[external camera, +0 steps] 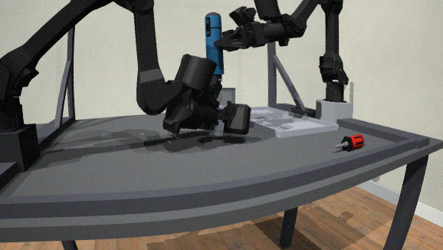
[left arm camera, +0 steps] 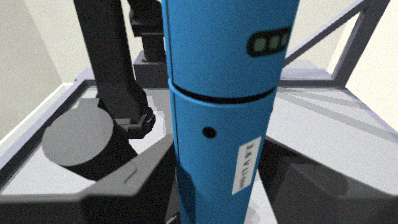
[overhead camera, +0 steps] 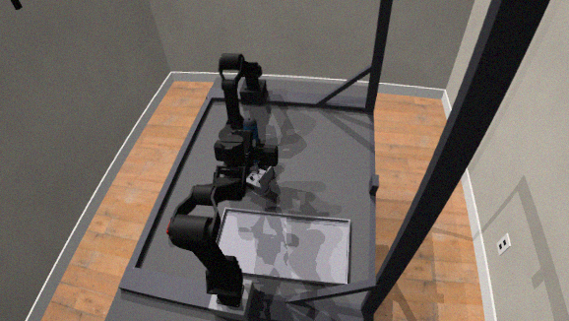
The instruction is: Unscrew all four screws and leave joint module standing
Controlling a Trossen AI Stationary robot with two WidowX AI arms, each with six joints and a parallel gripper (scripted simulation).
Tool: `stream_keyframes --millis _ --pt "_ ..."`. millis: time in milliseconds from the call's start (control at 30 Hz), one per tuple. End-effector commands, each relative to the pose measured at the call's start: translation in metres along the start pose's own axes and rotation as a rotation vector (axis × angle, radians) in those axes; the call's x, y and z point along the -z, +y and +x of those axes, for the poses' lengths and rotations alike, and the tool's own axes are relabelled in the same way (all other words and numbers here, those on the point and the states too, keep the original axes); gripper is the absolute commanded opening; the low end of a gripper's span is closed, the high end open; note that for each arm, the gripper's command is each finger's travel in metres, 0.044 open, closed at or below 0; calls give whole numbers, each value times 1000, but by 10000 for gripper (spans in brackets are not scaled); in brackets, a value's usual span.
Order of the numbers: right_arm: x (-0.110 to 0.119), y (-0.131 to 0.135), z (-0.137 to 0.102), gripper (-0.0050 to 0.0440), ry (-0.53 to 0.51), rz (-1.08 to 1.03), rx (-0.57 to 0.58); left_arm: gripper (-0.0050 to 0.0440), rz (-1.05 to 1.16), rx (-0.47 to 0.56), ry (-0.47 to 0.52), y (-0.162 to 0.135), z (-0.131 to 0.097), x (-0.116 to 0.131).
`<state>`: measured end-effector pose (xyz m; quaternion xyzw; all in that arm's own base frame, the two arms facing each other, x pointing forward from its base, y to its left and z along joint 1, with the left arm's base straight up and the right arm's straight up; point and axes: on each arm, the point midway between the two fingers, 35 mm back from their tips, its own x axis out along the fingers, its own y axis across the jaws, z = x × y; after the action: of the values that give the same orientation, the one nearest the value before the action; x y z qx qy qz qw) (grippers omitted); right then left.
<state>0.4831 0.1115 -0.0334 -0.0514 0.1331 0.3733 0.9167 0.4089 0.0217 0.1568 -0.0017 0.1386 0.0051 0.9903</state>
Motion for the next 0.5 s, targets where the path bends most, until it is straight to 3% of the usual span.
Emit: stream_keyframes --millis 0,467 --pt "-16 -4 0 241 -28 -23 7 161 3 -7 -63 3 -5 -30" --pt "-16 -4 0 241 -28 -23 7 161 3 -7 -65 3 -7 -38"
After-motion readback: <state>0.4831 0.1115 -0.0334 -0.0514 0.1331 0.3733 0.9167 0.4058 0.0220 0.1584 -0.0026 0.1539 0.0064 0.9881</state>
